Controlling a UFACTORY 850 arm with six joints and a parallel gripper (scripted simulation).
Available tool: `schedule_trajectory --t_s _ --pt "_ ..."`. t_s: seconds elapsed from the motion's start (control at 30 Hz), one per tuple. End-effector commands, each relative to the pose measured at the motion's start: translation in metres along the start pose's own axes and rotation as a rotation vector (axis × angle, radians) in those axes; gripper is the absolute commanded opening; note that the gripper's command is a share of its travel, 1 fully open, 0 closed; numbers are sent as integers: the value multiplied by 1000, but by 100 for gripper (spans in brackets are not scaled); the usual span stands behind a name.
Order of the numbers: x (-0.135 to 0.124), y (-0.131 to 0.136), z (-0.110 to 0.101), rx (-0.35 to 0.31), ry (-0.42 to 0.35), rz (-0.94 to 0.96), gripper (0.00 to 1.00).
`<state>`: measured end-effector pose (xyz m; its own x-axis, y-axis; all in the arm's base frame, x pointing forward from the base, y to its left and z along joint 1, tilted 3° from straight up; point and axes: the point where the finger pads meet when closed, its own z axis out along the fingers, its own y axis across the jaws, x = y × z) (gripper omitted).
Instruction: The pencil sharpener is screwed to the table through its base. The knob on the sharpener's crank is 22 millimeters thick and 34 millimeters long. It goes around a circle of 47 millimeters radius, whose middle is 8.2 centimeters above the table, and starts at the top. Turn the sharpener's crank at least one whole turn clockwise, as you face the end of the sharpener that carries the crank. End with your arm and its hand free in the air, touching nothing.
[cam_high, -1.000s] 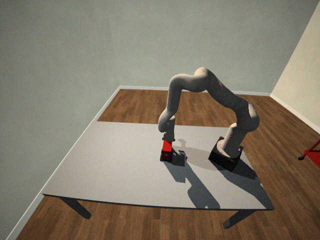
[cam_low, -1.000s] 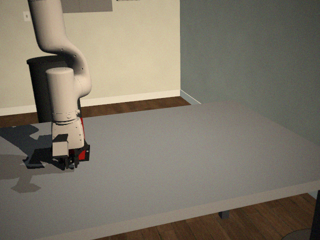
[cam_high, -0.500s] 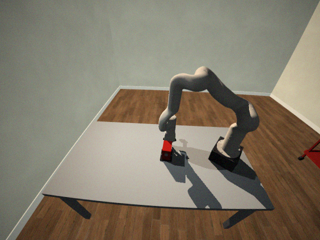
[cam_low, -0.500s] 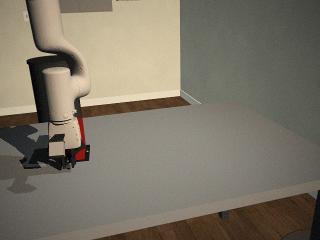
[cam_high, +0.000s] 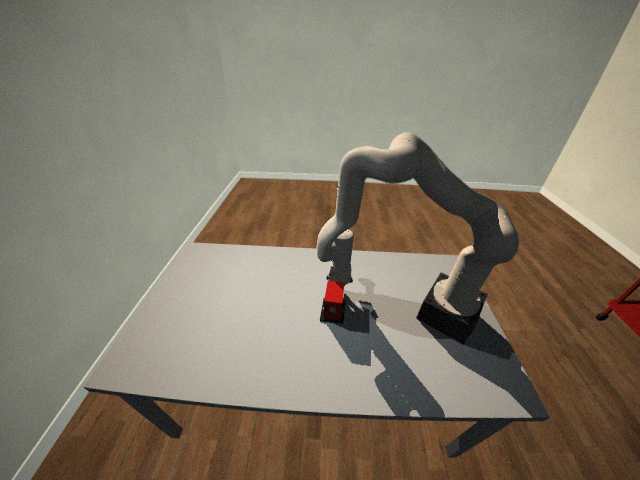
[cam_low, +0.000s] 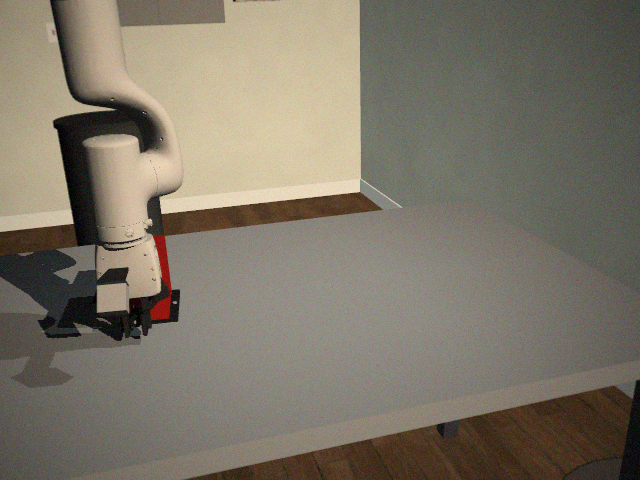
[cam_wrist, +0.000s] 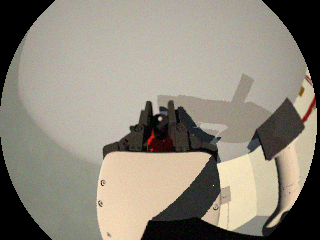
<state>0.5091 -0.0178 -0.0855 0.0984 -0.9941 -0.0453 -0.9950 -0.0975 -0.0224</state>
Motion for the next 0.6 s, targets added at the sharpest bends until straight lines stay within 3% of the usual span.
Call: schedule_trajectory --t_s 0.0,0.57 --pt "0 -1 -1 6 -2 0 0" --pt "0 3 -2 6 -2 0 0"
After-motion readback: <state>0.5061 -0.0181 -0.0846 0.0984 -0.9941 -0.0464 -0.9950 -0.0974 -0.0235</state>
